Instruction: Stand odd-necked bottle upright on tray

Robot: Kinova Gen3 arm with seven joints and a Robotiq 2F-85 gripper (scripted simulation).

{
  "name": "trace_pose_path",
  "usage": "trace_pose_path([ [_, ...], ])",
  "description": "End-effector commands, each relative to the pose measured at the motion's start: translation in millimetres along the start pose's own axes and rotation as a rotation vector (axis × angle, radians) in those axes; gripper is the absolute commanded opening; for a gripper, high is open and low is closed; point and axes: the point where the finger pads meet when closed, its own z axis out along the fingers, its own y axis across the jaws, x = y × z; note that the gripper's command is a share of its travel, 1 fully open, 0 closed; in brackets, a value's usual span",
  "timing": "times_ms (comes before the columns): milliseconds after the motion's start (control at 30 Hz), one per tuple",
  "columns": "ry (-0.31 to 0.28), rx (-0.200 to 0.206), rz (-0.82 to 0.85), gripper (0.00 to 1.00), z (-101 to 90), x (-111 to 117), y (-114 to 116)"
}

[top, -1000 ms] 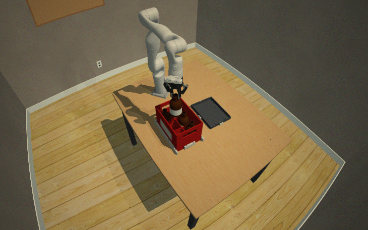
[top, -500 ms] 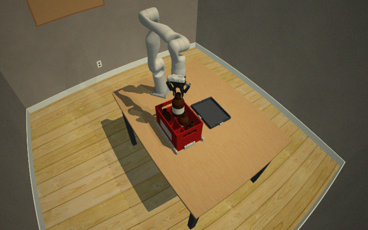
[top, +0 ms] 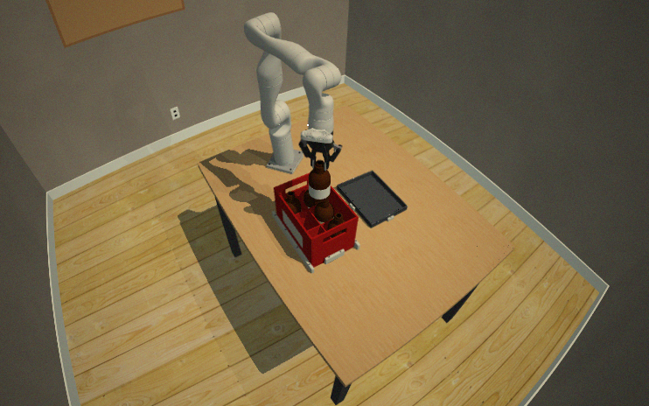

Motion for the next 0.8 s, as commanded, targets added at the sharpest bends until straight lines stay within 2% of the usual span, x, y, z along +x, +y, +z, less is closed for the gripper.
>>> trace_pose_path([
  [0, 0.001, 0.002, -0.007, 0.00, -0.7, -5, -4],
  [767, 0.001, 0.002, -0.007, 0.00, -0.7, -36, -31],
])
